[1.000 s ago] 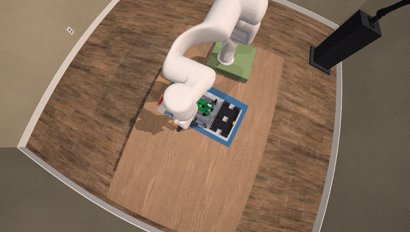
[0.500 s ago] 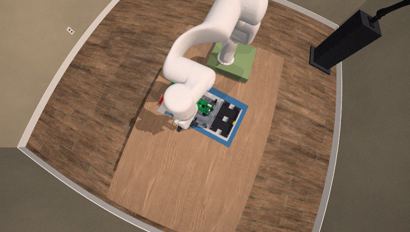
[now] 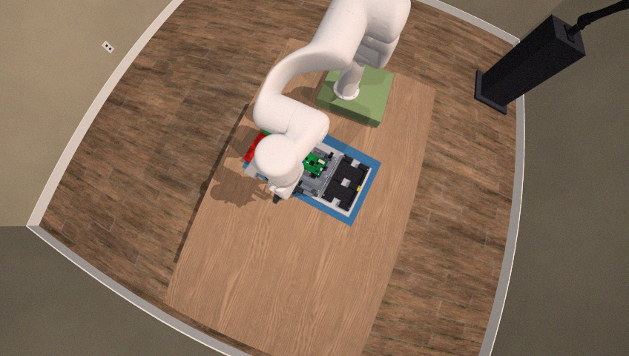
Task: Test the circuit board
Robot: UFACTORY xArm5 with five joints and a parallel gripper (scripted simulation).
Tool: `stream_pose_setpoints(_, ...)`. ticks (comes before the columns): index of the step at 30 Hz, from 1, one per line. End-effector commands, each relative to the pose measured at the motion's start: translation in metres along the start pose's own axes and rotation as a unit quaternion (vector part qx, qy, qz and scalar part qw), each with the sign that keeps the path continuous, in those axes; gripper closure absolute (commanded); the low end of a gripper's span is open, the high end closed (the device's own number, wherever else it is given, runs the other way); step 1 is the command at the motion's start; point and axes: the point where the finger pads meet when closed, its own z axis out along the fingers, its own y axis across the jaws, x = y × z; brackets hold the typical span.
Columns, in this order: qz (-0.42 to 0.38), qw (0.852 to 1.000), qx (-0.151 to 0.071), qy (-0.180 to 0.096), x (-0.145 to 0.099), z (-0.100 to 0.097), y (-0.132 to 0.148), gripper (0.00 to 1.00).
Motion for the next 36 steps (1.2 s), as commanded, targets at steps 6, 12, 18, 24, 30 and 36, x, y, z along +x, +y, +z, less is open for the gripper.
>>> stream_pose_setpoints(6,0.000,1.000,0.003,0.000,-0.0004,0.0149,-0.0015,0.48)
stream_pose_setpoints(12,0.000,1.000,0.003,0.000,-0.0004,0.0151,-0.0015,0.48)
stream_pose_setpoints(18,0.000,1.000,0.003,0.000,-0.0004,0.0151,-0.0015,1.00)
stream_pose_setpoints(24,0.000,1.000,0.003,0.000,-0.0004,0.0151,-0.0015,1.00)
stream_pose_setpoints(30,0.000,1.000,0.003,0.000,-0.0004,0.0151,-0.0015,1.00)
stream_pose_setpoints(36,0.000,1.000,0.003,0.000,-0.0004,0.0151,-0.0015,1.00)
